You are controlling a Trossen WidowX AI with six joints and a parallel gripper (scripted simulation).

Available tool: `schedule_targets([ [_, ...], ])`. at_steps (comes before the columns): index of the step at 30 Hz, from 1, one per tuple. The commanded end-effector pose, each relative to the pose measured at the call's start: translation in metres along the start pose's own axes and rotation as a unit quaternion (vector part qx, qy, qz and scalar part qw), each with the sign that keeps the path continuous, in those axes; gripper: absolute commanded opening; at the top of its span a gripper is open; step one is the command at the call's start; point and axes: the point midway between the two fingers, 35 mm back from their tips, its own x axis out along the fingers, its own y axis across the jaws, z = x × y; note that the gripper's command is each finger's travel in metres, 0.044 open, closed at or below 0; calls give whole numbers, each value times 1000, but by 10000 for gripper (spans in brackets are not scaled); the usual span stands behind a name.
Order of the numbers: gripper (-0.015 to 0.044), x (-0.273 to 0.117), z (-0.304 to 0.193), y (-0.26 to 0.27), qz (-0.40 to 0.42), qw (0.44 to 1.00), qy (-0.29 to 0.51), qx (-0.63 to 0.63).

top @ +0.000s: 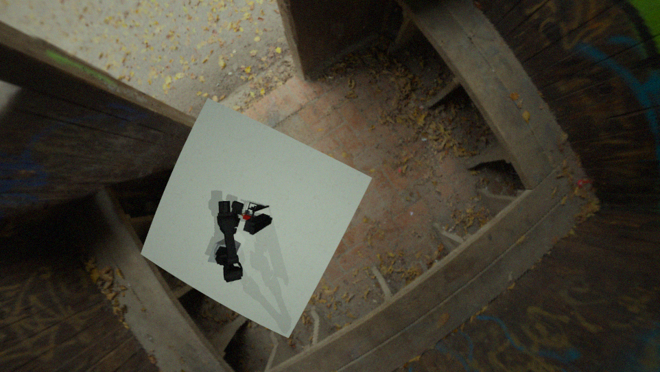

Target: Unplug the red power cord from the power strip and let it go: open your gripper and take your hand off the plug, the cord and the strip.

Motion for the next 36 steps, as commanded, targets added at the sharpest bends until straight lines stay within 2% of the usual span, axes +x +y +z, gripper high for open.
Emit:
schedule_targets([
  [1, 160, -2, -8, 0, -3, 1000, 0, -1],
  [15, 160, -2, -30, 1, -3, 1000, 1, 0],
  [32, 160, 10, -31, 1, -3, 1000, 1, 0],
  [36, 55, 8, -31, 1, -2, 1000, -1, 2],
])
